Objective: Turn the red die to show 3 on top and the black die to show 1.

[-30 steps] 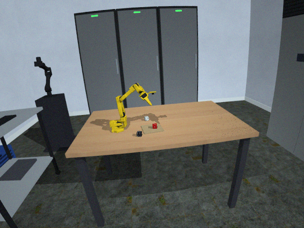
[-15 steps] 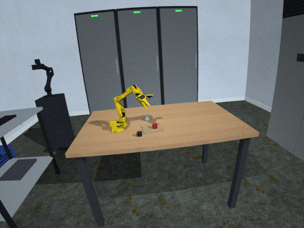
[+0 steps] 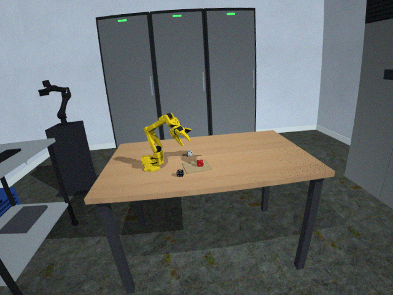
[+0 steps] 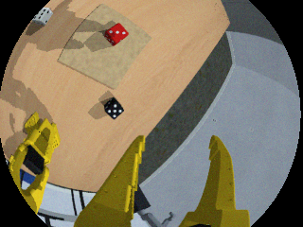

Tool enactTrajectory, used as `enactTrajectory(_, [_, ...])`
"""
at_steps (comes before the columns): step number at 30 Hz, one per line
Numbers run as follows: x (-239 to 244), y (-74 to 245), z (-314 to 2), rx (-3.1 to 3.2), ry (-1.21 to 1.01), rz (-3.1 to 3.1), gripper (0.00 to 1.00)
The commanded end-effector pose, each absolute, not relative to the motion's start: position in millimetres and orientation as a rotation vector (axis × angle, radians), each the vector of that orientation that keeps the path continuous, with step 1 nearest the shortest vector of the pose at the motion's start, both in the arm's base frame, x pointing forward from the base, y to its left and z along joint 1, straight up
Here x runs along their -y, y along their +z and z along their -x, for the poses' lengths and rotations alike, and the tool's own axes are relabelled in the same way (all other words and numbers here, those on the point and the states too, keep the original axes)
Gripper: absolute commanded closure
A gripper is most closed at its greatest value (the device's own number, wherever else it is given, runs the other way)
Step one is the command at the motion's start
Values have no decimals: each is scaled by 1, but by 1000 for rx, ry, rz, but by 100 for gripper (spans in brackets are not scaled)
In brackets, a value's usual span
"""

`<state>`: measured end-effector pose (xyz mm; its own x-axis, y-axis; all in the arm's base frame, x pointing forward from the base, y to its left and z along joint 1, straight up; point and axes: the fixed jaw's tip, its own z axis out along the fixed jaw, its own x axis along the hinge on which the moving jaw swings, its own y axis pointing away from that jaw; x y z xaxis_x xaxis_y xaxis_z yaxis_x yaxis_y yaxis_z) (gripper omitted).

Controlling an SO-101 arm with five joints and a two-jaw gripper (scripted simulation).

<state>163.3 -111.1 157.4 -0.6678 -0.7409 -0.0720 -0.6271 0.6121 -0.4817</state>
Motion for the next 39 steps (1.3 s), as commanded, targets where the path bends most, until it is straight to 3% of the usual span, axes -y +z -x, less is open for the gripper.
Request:
enactTrajectory(1, [119,161,-154,-2500,-743,1262,65])
enactTrajectory(20, [134,145,-122,-2395,-821,1735,65])
enactTrajectory(39, [137,142,-116,-2366,-828,1828,65])
